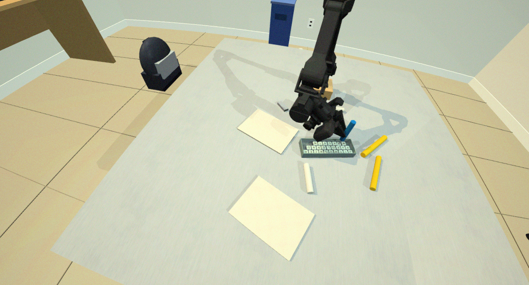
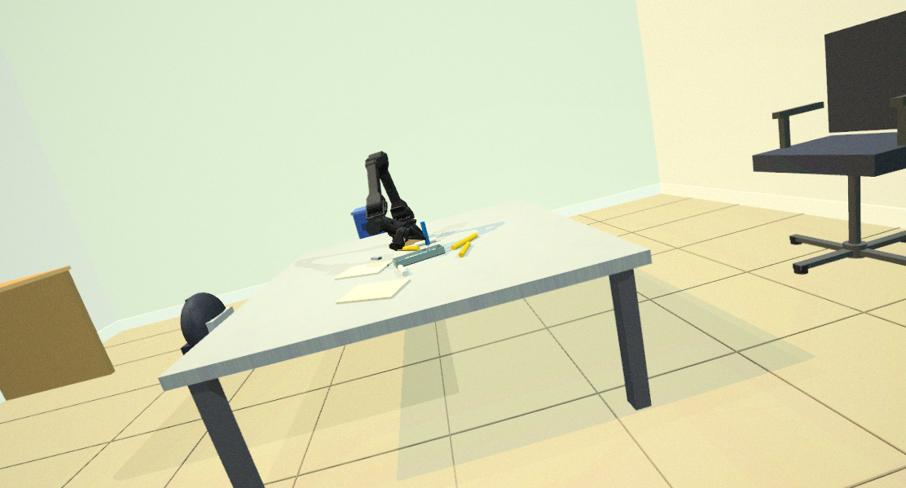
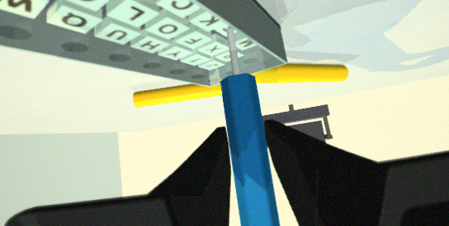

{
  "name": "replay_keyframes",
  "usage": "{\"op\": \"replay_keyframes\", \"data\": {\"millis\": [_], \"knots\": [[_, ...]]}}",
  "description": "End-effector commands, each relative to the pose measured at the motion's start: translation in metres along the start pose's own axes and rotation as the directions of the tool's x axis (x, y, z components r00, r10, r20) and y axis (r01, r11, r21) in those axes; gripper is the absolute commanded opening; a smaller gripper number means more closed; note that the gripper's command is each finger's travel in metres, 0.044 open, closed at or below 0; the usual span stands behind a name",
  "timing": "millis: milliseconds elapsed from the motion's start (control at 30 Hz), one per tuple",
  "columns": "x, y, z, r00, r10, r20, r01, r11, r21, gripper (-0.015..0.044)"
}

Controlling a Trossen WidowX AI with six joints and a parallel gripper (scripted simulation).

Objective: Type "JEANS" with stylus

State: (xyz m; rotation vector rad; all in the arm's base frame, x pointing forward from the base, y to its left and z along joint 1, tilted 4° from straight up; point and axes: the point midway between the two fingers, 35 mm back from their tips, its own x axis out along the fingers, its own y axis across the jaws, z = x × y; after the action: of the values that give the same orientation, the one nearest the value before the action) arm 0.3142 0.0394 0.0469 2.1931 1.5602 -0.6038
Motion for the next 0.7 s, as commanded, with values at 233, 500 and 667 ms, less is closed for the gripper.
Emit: {"op": "replay_keyframes", "data": {"millis": [233, 500, 667], "knots": [[-0.017, 0.000, -0.030, 1.000, 0.001, -0.003, -0.001, 1.000, -0.003, 0.0081], [-0.018, 0.000, -0.030, 1.000, 0.003, -0.001, -0.003, 1.000, -0.010, 0.0081], [-0.018, 0.000, -0.030, 1.000, 0.003, -0.001, -0.003, 1.000, -0.010, 0.0081]]}}
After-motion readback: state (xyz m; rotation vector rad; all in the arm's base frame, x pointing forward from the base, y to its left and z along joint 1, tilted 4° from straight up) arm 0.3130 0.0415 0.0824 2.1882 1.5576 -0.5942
